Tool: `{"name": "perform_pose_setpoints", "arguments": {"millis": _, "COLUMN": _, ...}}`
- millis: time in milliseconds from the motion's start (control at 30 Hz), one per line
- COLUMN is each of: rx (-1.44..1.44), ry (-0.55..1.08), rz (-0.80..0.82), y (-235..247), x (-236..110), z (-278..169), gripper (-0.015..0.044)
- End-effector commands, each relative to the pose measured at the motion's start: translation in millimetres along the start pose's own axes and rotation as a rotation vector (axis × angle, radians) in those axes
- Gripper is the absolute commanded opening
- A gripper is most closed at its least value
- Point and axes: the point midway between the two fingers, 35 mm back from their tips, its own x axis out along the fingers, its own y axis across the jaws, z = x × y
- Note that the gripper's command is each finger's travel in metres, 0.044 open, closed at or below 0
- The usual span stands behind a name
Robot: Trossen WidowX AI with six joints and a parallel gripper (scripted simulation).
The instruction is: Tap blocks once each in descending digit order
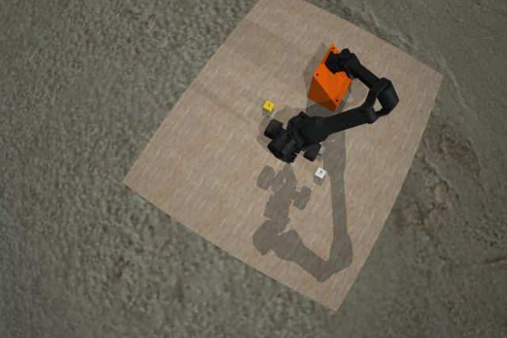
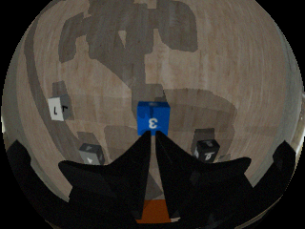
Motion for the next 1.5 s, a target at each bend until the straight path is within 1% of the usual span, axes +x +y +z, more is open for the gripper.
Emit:
{"name": "perform_pose_setpoints", "arguments": {"millis": 0, "rx": 0.010, "ry": 0.010, "rz": 0.006, "y": -1, "x": 10, "z": -3, "gripper": 0.0020}}
{"name": "perform_pose_setpoints", "arguments": {"millis": 200, "rx": 0.010, "ry": 0.011, "rz": 0.007, "y": 0, "x": 19, "z": -4, "gripper": 0.0020}}
{"name": "perform_pose_setpoints", "arguments": {"millis": 467, "rx": 0.010, "ry": 0.011, "rz": 0.007, "y": 0, "x": 19, "z": -4, "gripper": 0.0020}}
{"name": "perform_pose_setpoints", "arguments": {"millis": 600, "rx": 0.009, "ry": 0.010, "rz": 0.005, "y": -1, "x": -9, "z": -3, "gripper": 0.0020}}
{"name": "perform_pose_setpoints", "arguments": {"millis": 800, "rx": 0.010, "ry": 0.010, "rz": 0.005, "y": -1, "x": -15, "z": -3, "gripper": 0.0020}}
{"name": "perform_pose_setpoints", "arguments": {"millis": 833, "rx": 0.010, "ry": 0.010, "rz": 0.003, "y": -2, "x": -24, "z": -1, "gripper": 0.0020}}
{"name": "perform_pose_setpoints", "arguments": {"millis": 933, "rx": 0.010, "ry": 0.010, "rz": 0.000, "y": -3, "x": -79, "z": -1, "gripper": 0.0020}}
{"name": "perform_pose_setpoints", "arguments": {"millis": 967, "rx": 0.010, "ry": 0.011, "rz": 0.001, "y": -2, "x": -89, "z": -2, "gripper": 0.0020}}
{"name": "perform_pose_setpoints", "arguments": {"millis": 1200, "rx": 0.010, "ry": 0.011, "rz": 0.001, "y": -3, "x": -93, "z": -3, "gripper": 0.0020}}
{"name": "perform_pose_setpoints", "arguments": {"millis": 1267, "rx": 0.015, "ry": 0.009, "rz": -0.004, "y": -16, "x": -94, "z": -7, "gripper": 0.0020}}
{"name": "perform_pose_setpoints", "arguments": {"millis": 1333, "rx": 0.025, "ry": 0.007, "rz": -0.011, "y": -40, "x": -96, "z": -19, "gripper": 0.0020}}
{"name": "perform_pose_setpoints", "arguments": {"millis": 1467, "rx": 0.049, "ry": 0.006, "rz": -0.016, "y": -98, "x": -98, "z": -59, "gripper": 0.0020}}
